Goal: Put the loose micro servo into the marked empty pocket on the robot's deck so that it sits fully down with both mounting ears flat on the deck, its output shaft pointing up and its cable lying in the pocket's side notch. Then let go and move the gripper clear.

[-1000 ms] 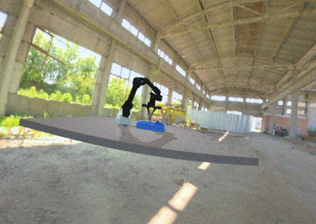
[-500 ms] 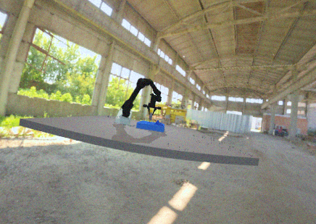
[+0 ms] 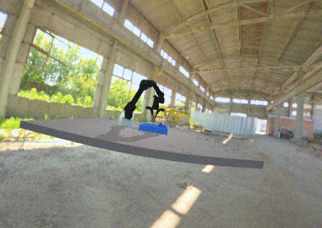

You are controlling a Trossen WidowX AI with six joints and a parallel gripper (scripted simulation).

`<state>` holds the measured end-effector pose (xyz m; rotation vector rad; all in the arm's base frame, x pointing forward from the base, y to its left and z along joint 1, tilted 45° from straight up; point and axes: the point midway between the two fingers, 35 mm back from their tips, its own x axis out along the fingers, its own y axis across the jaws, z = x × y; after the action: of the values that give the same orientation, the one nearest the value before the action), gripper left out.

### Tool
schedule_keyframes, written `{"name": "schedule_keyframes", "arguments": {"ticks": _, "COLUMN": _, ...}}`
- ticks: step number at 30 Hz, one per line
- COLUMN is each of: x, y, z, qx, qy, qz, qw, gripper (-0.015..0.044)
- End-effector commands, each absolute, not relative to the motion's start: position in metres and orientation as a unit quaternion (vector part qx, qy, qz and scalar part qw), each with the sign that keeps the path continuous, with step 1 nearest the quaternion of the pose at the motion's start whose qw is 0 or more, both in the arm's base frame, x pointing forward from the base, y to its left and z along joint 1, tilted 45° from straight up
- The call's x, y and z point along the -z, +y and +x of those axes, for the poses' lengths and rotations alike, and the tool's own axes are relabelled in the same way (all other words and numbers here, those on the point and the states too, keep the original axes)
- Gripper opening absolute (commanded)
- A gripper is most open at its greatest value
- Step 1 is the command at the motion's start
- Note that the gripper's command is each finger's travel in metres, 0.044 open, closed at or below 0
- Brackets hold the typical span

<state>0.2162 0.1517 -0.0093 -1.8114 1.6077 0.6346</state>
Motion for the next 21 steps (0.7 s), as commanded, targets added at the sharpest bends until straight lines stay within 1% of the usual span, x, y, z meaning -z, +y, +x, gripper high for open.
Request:
{"name": "schedule_keyframes", "arguments": {"ticks": 1, "x": 0.0092, "y": 0.1554, "z": 0.2172, "qx": -0.198, "qy": 0.624, "qz": -0.660, "qw": 0.369, "gripper": 0.0000}}
{"name": "schedule_keyframes", "arguments": {"ticks": 21, "x": 0.0092, "y": 0.1554, "z": 0.2172, "qx": 0.028, "qy": 0.654, "qz": -0.494, "qw": 0.572, "gripper": 0.0000}}
